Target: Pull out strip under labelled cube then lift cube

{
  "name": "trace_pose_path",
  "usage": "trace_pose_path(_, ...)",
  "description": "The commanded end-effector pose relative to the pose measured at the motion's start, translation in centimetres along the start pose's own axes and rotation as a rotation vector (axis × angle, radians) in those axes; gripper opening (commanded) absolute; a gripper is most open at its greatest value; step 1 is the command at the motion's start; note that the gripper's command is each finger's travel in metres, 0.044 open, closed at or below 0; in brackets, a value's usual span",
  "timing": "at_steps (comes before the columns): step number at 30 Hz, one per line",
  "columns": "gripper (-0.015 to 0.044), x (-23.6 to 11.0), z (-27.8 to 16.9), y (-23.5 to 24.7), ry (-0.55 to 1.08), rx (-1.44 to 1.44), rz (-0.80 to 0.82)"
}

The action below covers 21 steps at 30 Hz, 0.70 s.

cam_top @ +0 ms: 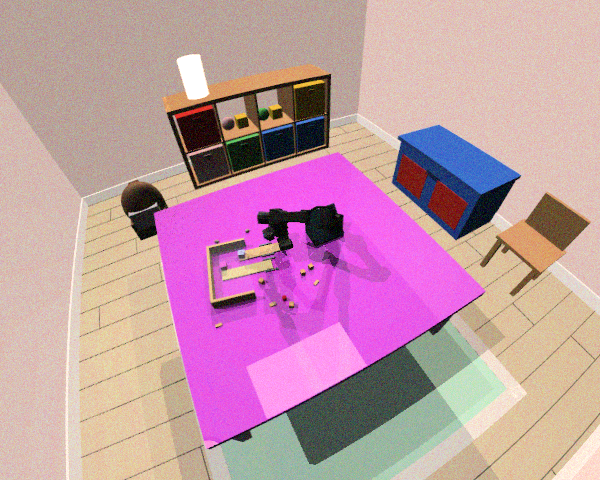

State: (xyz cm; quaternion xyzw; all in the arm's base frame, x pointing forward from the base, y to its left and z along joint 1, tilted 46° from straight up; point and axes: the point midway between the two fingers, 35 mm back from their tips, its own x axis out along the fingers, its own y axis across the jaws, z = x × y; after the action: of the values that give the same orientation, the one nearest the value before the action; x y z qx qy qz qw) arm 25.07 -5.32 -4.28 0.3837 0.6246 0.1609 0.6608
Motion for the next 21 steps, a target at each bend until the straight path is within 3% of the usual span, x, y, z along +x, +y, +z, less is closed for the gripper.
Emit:
trace_pose_path(1,0.0000,0.4,-1.3,-0.1,0.022,0.009,0.000)
trace_pose_path(21,0.0000,0.4,-4.2,0.0,0.023,0.010,0.000)
